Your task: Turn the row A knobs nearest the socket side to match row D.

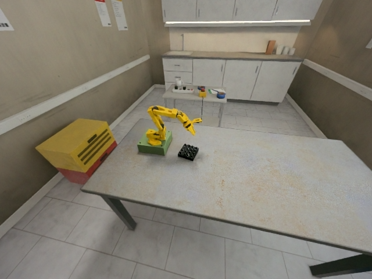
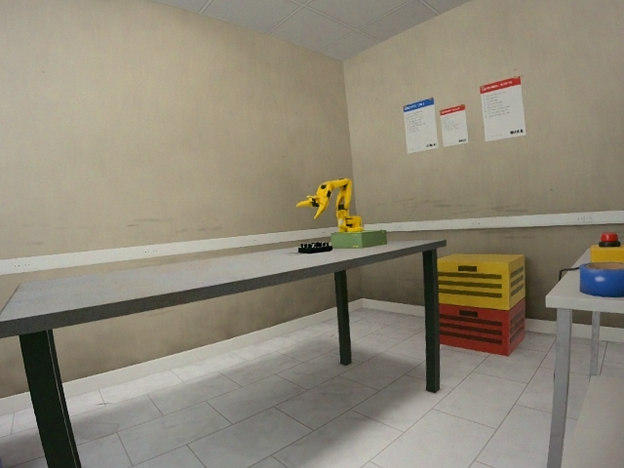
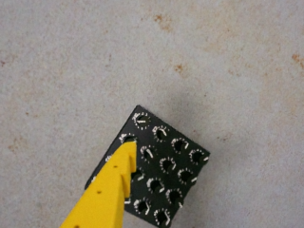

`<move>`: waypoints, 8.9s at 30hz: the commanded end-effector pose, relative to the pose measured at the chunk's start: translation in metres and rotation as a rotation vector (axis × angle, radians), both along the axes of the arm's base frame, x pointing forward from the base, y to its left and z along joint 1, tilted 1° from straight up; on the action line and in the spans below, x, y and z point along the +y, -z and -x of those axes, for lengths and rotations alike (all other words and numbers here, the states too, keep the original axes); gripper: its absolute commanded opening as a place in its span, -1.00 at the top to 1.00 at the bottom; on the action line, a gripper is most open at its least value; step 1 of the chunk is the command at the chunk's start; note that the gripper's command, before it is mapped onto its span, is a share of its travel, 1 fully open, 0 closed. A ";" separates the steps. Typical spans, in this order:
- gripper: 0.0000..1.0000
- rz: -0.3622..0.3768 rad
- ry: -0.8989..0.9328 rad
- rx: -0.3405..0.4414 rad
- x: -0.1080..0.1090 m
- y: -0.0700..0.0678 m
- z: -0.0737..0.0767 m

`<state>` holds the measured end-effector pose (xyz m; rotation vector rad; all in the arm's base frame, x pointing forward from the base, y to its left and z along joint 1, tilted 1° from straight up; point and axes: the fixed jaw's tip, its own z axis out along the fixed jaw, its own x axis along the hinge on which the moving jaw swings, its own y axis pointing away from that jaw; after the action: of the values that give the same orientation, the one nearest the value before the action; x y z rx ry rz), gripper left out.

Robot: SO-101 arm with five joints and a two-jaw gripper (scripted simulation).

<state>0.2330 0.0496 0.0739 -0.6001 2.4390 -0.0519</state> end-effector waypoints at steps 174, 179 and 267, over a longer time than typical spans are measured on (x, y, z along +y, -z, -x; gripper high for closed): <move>0.20 -0.117 0.411 0.221 -0.042 0.027 0.016; 0.20 -0.117 0.411 0.221 -0.042 0.027 0.014; 0.20 -0.126 0.425 0.210 -0.043 0.027 0.009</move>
<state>0.2214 0.0086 0.0465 -0.0464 2.7153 -0.0088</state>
